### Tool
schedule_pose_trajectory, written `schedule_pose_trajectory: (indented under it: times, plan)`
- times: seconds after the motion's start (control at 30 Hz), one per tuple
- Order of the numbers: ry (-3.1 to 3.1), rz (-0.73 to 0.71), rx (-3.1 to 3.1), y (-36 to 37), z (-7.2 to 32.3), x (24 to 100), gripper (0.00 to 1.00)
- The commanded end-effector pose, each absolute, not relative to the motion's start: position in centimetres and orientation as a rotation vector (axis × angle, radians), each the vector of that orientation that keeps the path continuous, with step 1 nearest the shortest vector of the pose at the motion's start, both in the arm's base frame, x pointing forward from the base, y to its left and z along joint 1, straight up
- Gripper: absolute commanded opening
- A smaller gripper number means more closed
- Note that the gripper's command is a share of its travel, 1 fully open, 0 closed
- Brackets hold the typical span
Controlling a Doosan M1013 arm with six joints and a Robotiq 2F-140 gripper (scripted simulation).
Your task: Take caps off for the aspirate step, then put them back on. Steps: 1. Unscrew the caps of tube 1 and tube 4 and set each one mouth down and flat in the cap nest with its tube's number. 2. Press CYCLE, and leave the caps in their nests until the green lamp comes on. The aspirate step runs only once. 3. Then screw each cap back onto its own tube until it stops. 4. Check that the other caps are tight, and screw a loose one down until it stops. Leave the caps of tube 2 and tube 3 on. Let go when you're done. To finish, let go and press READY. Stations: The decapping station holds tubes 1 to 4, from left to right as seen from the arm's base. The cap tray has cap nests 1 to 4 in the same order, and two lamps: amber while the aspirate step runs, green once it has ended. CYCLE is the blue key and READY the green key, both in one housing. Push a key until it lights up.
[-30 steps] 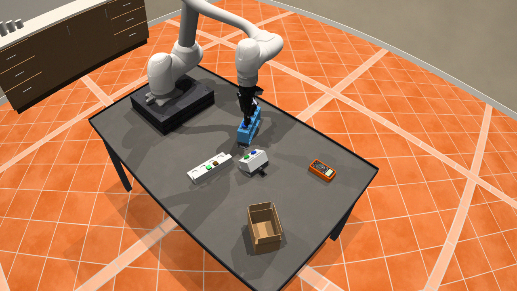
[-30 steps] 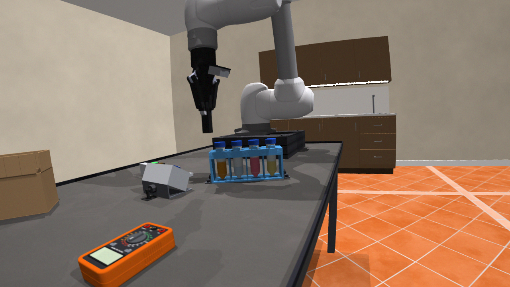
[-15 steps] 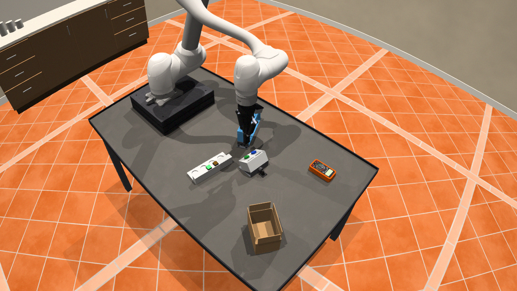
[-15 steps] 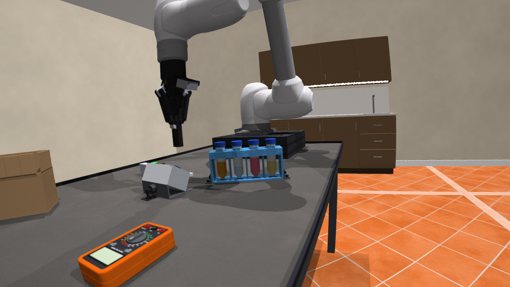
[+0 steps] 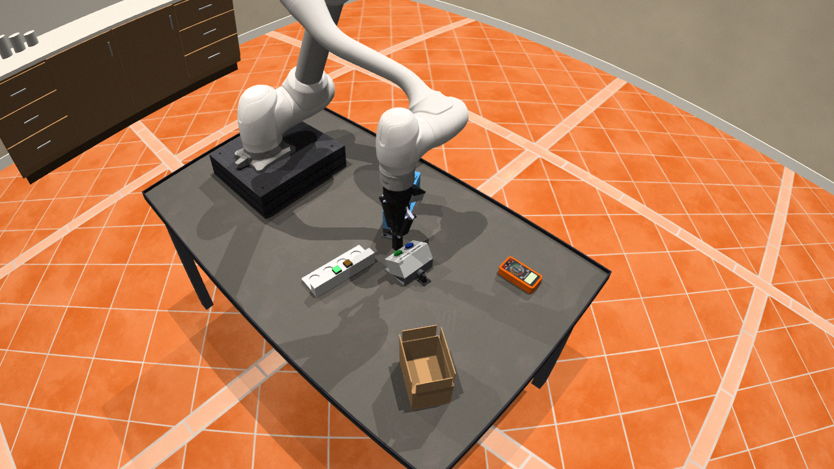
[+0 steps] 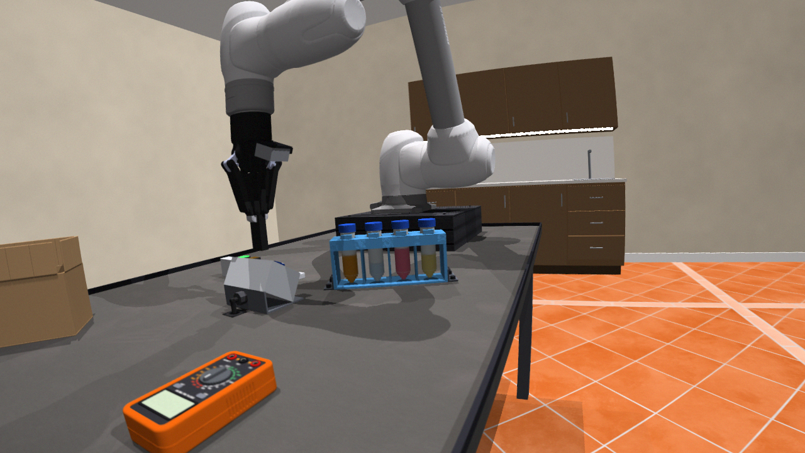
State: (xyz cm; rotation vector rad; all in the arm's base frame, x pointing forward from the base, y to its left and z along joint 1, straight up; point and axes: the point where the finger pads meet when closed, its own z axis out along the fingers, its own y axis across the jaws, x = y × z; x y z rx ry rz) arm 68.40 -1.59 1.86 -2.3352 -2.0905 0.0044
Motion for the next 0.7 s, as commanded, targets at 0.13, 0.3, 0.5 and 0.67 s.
schedule_pose_trajectory:
  times: [0.13,0.3,0.5,0.67]
  plan:
    - [-2.091,0.002,-2.336,-1.57,0.98,68.45,0.1]
    - [-2.091,0.002,-2.336,-1.57,0.98,68.45,0.1]
    - [-2.091,0.002,-2.336,-1.57,0.85,68.45,0.1]
    - [-2.091,0.002,-2.336,-1.57,0.68,68.45,0.1]
